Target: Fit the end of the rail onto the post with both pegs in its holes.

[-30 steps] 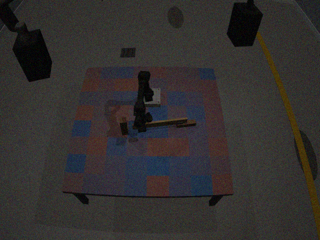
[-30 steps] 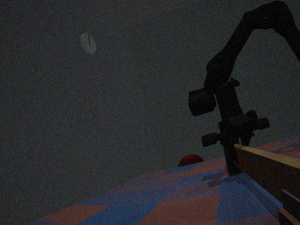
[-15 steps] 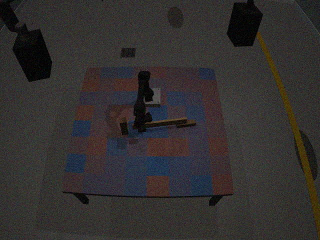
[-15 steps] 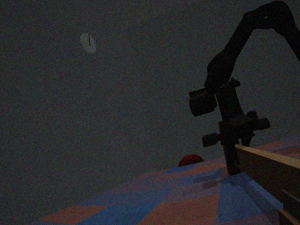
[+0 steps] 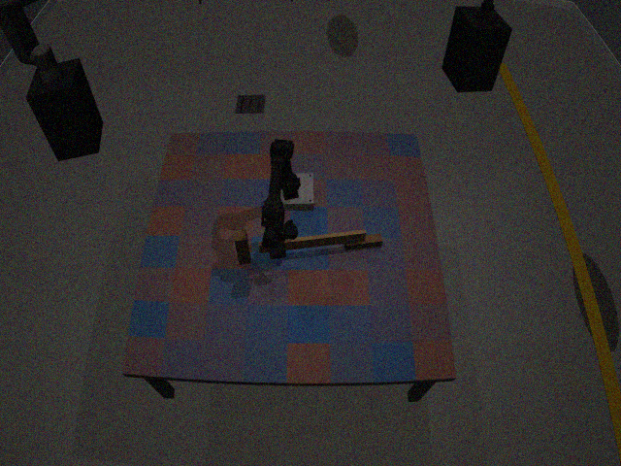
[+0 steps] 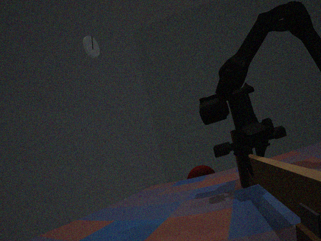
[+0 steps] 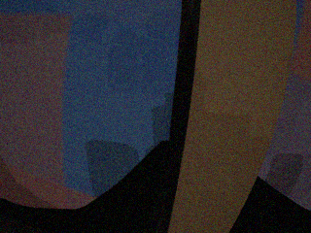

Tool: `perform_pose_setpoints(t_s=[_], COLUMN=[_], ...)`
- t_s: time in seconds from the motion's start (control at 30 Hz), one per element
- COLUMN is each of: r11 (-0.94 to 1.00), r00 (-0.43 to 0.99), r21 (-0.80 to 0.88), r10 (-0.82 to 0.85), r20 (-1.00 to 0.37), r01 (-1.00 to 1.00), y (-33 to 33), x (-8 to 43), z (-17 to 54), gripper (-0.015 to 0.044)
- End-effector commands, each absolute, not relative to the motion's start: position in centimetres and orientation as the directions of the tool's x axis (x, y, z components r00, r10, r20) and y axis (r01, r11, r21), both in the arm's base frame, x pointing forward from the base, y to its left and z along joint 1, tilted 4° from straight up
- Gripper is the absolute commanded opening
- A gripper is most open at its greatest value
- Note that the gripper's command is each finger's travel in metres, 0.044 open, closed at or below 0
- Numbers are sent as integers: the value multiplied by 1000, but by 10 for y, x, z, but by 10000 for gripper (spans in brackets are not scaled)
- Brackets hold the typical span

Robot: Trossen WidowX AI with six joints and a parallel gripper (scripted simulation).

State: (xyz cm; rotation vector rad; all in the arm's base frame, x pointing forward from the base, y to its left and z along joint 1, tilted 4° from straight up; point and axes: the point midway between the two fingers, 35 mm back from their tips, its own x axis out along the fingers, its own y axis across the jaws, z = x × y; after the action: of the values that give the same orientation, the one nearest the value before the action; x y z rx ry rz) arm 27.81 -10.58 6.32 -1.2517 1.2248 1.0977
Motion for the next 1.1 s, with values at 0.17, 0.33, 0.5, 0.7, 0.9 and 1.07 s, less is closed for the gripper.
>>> perform_pose_setpoints(t_s=[0.17,0.33,0.5,0.7,0.9,1.07], r11=[42,42,42,42,42,42], r00=[68,68,68,69,69,69], r21=[-71,-71,-71,-71,-71,-71], r10=[-64,-64,-64,-64,-65,-65], r20=[-996,-996,-996,-996,-996,-996], r01=[-997,-997,-997,-997,-997,-997], y=[-108,-110,-111,-113,-115,-116], x=[279,279,279,279,280,280], z=[64,64,64,64,65,66], gripper=[0,0,0,0,0,0])
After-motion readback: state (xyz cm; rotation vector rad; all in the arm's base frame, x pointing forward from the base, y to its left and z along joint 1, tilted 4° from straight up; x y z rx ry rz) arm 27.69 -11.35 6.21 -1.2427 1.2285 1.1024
